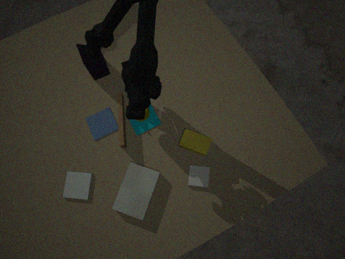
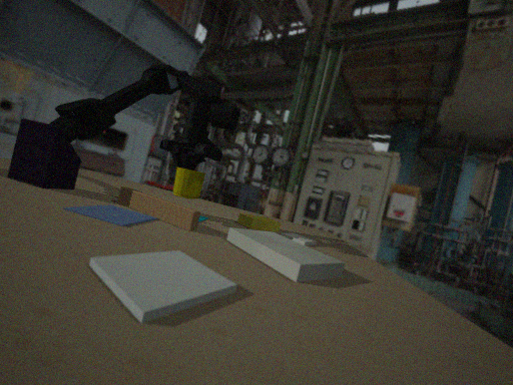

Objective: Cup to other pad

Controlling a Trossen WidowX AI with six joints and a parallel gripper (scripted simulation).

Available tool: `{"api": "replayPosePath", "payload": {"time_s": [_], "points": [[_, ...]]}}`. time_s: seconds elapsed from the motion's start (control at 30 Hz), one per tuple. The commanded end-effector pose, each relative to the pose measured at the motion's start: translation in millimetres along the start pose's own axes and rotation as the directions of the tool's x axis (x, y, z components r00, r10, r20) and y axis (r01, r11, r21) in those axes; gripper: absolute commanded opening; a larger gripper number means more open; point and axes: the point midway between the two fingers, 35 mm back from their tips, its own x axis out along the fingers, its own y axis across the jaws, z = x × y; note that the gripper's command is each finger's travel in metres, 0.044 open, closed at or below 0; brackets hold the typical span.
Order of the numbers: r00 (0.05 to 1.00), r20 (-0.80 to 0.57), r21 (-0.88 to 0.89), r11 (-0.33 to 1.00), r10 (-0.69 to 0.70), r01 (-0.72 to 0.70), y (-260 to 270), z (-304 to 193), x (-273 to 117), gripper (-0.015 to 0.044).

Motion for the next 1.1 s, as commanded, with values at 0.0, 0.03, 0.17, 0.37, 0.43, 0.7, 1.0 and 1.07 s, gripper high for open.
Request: {"api": "replayPosePath", "payload": {"time_s": [0.0,0.03,0.17,0.37,0.43,0.7,1.0,1.07], "points": [[1.0,0.003,0.008,1.0,0.004,-0.004,1,0,6,0.0],[1.0,0.003,0.008,1.0,0.004,-0.004,1,0,8,0.0],[1.0,0.003,0.008,1.0,0.004,-0.004,1,0,14,0.0],[1.0,0.004,0.008,1.0,0.004,-0.004,1,0,23,0.0],[1.0,0.004,0.008,1.0,0.004,-0.004,1,1,26,0.0],[1.0,0.005,0.008,1.0,0.005,-0.005,2,1,38,0.0],[1.0,0.002,0.0,1.0,0.002,-0.002,2,2,40,0.0],[1.0,0.002,0.0,1.0,0.002,-0.002,2,2,40,0.0]]}}
